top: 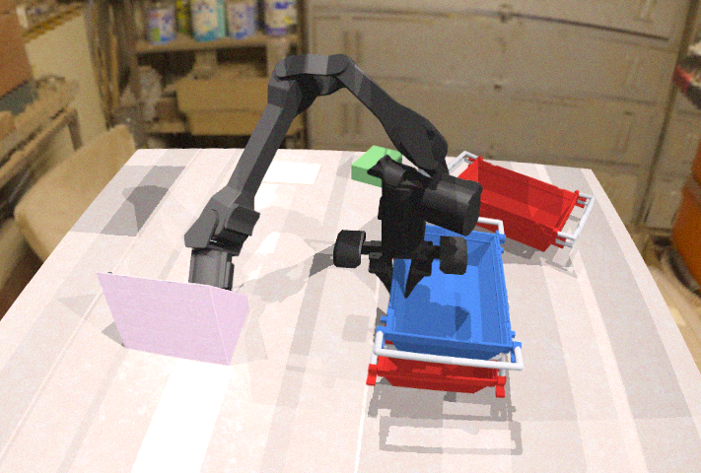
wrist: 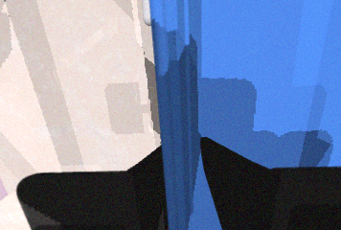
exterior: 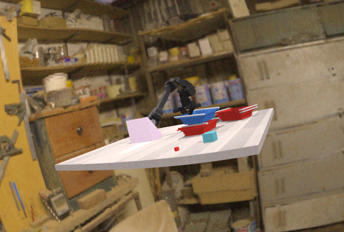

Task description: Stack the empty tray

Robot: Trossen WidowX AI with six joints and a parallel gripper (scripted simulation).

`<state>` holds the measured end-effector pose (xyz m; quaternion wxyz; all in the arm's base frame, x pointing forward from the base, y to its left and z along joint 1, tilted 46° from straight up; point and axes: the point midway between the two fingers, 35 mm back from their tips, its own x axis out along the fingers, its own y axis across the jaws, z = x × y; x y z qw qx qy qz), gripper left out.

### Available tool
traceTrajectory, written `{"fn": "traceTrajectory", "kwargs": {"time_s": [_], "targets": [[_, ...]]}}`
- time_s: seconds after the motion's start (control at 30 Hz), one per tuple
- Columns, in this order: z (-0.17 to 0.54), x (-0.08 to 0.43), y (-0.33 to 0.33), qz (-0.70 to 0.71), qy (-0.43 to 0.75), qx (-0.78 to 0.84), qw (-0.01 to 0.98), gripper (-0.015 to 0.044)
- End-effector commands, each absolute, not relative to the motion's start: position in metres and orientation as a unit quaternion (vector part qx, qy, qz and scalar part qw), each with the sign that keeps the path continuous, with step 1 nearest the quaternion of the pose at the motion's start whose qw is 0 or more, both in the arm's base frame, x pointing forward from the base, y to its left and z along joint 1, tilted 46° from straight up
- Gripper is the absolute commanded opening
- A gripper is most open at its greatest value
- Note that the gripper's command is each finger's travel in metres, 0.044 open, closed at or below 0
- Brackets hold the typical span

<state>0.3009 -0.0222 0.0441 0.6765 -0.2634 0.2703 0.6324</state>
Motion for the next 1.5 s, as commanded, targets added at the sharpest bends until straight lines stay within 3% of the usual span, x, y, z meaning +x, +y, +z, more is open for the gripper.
{"fn": "traceTrajectory", "kwargs": {"time_s": [0.0,1.17,1.47], "targets": [[0.0394,0.2956,-0.0195,0.638,0.282,-0.254,0.67,0.0],[0.0394,0.2956,-0.0195,0.638,0.282,-0.254,0.67,0.0],[0.0394,0.2956,-0.0195,0.638,0.282,-0.254,0.67,0.0132]]}}
